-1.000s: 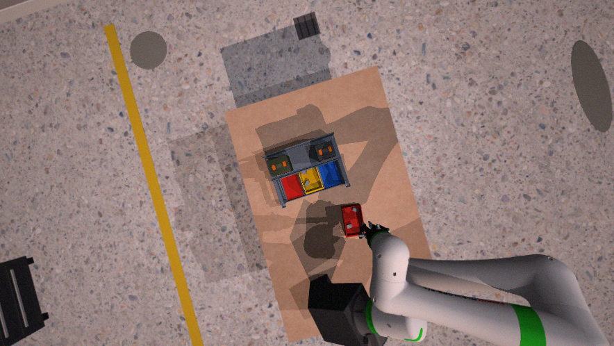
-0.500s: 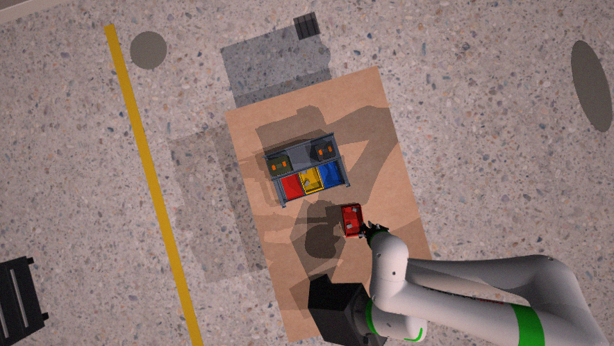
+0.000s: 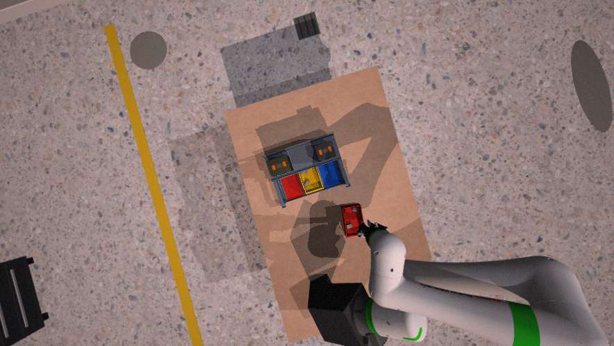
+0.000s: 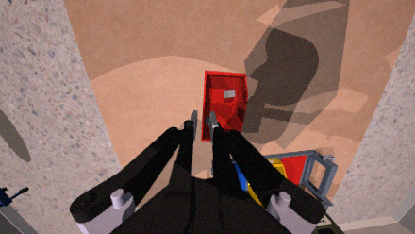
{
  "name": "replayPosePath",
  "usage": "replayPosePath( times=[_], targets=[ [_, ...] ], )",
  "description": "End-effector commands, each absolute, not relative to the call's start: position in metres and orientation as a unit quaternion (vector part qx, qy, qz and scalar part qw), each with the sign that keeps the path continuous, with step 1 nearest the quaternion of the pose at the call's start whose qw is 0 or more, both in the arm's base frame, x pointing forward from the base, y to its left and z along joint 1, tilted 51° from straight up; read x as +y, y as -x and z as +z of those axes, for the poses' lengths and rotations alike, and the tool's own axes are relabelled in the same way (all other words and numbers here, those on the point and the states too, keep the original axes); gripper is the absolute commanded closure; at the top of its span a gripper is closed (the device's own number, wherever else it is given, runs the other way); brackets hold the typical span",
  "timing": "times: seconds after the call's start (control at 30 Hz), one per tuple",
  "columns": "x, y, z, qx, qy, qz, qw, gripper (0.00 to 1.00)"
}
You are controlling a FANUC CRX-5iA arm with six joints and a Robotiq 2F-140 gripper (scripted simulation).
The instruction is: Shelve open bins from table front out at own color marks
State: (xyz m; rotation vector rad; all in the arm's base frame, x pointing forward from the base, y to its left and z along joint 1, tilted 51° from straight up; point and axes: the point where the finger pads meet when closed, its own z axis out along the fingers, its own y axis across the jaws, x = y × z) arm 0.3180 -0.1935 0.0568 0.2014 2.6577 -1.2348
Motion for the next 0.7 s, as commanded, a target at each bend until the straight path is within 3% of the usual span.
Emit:
replayPosePath(
  times=[0.0, 0.67],
  targets=[
    [-0.201, -0.320, 0.051, 0.900, -0.068, -0.418, 0.102, 0.85],
    [-0.221, -0.323, 0.034, 0.900, -0.068, -0.418, 0.102, 0.85]
  ],
)
